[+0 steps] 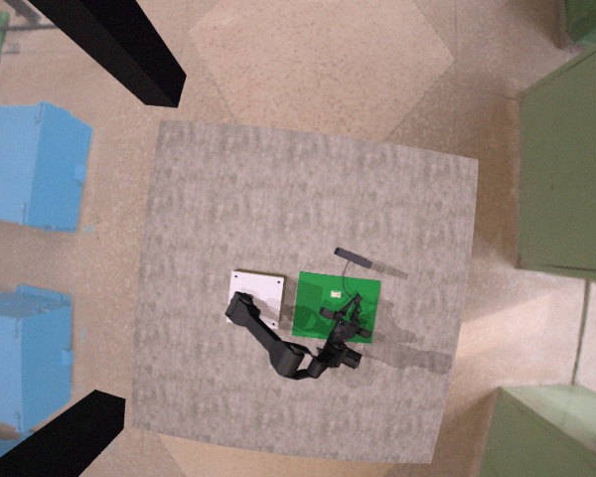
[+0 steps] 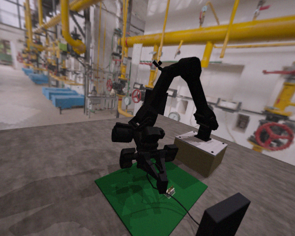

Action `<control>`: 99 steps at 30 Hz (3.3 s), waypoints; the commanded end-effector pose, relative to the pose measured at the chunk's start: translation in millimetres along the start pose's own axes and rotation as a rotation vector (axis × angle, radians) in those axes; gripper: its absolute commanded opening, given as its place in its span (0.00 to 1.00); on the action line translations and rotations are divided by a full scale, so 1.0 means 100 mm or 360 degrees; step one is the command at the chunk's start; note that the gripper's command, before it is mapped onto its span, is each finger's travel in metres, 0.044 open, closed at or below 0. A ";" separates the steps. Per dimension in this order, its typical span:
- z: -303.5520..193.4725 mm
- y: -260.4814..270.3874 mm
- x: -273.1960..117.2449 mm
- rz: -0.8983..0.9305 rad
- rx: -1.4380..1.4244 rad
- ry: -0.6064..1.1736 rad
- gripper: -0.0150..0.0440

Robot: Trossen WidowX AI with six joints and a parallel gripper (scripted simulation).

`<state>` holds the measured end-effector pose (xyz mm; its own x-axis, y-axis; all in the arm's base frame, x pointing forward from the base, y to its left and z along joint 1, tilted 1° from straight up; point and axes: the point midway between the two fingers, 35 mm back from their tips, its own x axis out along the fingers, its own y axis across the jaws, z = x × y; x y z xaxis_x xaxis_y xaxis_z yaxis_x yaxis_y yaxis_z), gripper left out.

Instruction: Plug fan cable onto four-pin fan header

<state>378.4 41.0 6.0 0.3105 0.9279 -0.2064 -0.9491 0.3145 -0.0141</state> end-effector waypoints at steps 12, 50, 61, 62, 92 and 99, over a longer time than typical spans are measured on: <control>-0.12 -0.01 0.02 -0.0001 -0.0017 -0.0007 0.25; -0.44 -0.02 0.09 -0.0001 -0.0016 -0.0007 0.25; -0.54 -0.02 0.11 -0.0001 -0.0016 -0.0007 0.25; -0.55 -0.02 0.11 -0.0001 -0.0016 -0.0007 0.25; -0.54 0.00 0.11 0.0001 0.0003 0.0001 0.25; -0.54 0.00 0.11 0.0001 0.0003 0.0001 0.25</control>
<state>379.5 39.8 -49.8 0.3103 0.9279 -0.2068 -0.9492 0.3146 -0.0131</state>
